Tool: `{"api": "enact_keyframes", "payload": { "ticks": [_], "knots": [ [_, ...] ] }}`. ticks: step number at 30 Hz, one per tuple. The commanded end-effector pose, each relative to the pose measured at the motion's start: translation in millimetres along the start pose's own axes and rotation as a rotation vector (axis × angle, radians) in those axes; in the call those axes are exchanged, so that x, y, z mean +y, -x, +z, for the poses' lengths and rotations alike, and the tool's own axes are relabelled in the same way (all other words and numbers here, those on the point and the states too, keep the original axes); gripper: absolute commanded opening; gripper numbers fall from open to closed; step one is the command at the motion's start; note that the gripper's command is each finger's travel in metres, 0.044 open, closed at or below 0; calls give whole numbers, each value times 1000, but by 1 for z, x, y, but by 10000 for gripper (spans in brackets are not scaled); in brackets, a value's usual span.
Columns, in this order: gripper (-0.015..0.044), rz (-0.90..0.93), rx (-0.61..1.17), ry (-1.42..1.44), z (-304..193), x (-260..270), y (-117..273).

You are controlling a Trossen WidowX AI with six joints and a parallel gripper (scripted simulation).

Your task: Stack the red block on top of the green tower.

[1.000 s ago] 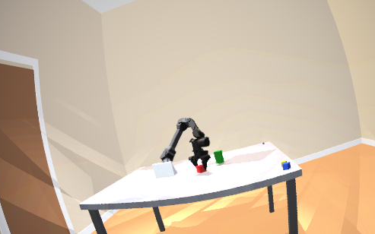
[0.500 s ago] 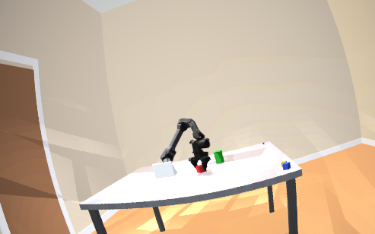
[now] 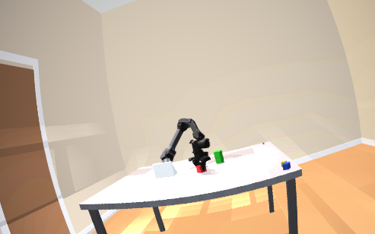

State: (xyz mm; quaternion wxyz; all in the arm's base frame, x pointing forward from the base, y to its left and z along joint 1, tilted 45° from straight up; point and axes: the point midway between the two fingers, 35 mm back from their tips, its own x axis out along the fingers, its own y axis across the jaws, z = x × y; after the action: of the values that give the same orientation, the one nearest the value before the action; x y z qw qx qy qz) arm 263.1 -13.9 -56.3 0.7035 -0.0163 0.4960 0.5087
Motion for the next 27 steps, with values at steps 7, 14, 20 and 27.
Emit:
{"api": "enact_keyframes", "payload": {
  "ticks": [7, 14, 20, 27],
  "knots": [
    [78, 1, -4, -6, 1, 0, 5],
    [0, 0, -3, -6, 0, -1, 38],
    [0, -1, -2, -6, -1, -1, 65],
    [0, -1, -1, -7, -1, -1, 96]
  ]
}}
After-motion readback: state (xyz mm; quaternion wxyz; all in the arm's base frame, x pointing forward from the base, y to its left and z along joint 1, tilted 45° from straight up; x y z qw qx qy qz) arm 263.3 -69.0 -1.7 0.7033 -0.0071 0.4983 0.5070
